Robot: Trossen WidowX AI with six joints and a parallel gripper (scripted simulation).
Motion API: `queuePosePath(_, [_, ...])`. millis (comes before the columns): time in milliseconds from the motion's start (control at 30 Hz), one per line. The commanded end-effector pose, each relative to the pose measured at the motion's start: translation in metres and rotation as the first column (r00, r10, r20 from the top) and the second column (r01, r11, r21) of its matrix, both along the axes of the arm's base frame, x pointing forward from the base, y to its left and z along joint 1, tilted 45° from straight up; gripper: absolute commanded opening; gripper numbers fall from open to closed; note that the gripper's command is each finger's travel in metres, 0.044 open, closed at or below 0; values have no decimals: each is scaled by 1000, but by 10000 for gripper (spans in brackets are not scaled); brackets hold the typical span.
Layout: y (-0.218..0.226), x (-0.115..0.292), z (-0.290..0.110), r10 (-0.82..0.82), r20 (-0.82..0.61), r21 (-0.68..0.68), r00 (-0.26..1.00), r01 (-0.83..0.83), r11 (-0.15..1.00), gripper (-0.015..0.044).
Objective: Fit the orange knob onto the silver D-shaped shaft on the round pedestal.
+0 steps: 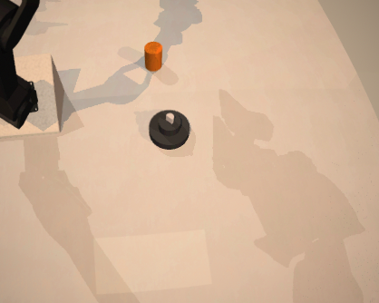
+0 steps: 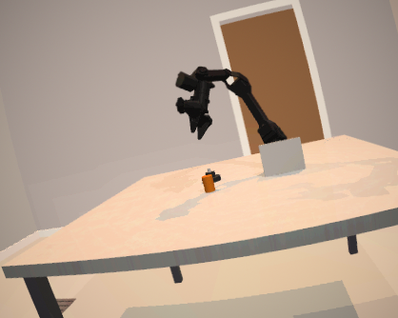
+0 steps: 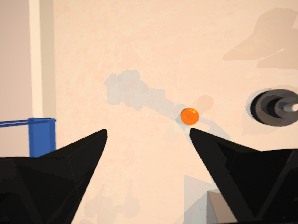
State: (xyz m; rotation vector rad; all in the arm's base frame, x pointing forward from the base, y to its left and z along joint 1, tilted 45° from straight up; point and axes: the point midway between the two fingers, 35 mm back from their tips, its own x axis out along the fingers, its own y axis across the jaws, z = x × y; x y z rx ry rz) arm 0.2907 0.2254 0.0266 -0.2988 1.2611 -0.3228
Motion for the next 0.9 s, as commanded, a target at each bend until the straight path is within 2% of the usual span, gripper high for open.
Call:
queuePosePath(0, [-51, 5, -18, -64, -135, -187, 989, 38, 982, 440])
queuePosePath(100, [-88, 7, -29, -133, -252, -322, 959, 46, 946, 440])
queuePosePath(167, [-96, 7, -31, -149, -279, -350, 949, 44, 936, 440])
queuePosePath(333, [-98, 7, -33, -149, -279, -350, 949, 44, 936, 440])
queuePosePath(467, [-119, 8, -58, -149, -278, -351, 949, 44, 935, 440])
queuePosePath(867, [-130, 8, -71, -149, -278, -351, 949, 44, 935, 440])
